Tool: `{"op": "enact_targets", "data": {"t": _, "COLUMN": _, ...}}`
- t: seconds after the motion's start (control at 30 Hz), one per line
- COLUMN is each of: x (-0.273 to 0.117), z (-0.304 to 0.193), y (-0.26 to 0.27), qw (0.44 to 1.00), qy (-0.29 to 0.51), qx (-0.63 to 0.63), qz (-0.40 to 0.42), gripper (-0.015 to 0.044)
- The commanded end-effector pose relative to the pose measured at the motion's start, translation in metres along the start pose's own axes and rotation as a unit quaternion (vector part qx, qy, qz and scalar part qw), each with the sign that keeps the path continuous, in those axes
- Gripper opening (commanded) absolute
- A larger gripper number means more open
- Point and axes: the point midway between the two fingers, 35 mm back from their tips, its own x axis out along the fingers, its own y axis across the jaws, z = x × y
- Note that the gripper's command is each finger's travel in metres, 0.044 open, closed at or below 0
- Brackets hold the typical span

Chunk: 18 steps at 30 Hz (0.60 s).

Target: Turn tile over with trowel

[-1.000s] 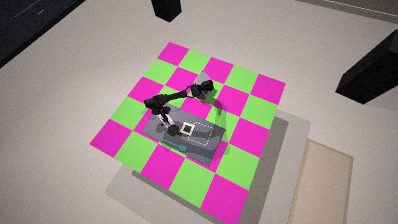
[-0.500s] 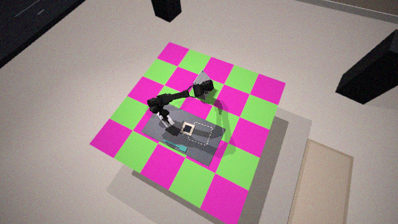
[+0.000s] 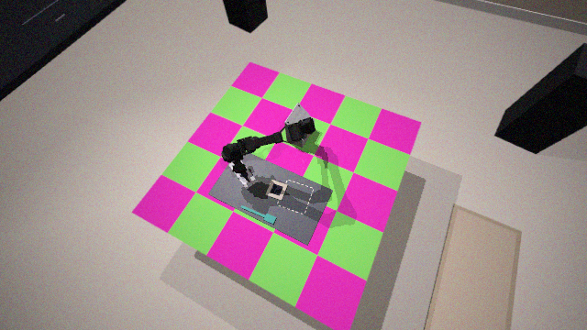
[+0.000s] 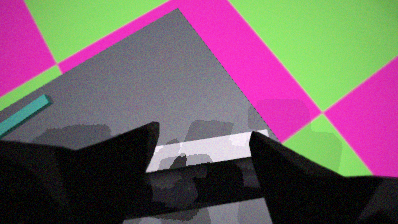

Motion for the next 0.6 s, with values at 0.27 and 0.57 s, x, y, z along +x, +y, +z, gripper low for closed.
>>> {"op": "enact_targets", "data": {"t": 0.27, "x": -0.008, "z": -0.009, "y": -0.002, "qw": 0.977, "qy": -0.046, "qx": 0.207, "qz": 0.027, "gripper": 0.03}}
{"op": "enact_targets", "data": {"t": 0.57, "x": -0.015, "z": -0.016, "y": 0.001, "qw": 0.936, "qy": -0.077, "qx": 0.337, "qz": 0.061, "gripper": 0.03}}
